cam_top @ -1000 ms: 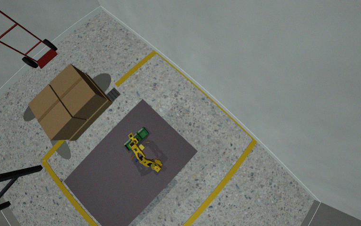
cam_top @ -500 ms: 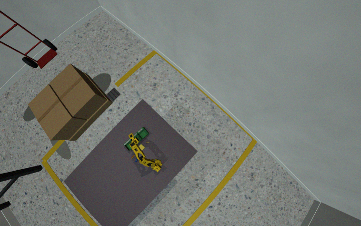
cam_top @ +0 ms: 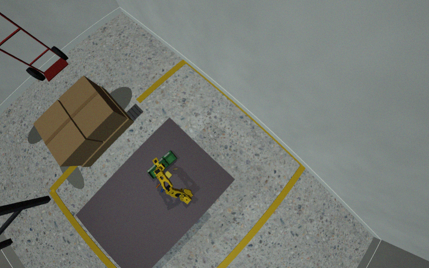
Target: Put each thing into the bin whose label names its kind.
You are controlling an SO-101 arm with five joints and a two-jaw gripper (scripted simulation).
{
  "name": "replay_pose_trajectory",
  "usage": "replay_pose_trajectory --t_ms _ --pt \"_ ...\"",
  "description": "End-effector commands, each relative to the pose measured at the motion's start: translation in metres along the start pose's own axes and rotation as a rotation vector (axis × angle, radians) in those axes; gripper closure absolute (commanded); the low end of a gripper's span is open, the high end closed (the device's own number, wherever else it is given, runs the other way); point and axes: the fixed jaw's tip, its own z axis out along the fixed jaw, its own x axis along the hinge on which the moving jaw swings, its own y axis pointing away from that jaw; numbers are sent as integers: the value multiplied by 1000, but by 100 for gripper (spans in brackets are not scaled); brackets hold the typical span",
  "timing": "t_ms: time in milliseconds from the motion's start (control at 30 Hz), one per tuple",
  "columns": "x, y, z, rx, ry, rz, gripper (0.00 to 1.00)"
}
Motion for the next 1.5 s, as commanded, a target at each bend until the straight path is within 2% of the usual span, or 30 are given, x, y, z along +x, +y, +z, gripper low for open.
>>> replay_pose_trajectory --t_ms 0,1133,1467 --pt "-12 -2 -15 1 -81 3 100" --pt "-10 -2 -4 1 -81 3 100" --pt "-10 -2 -4 1 -81 3 93"
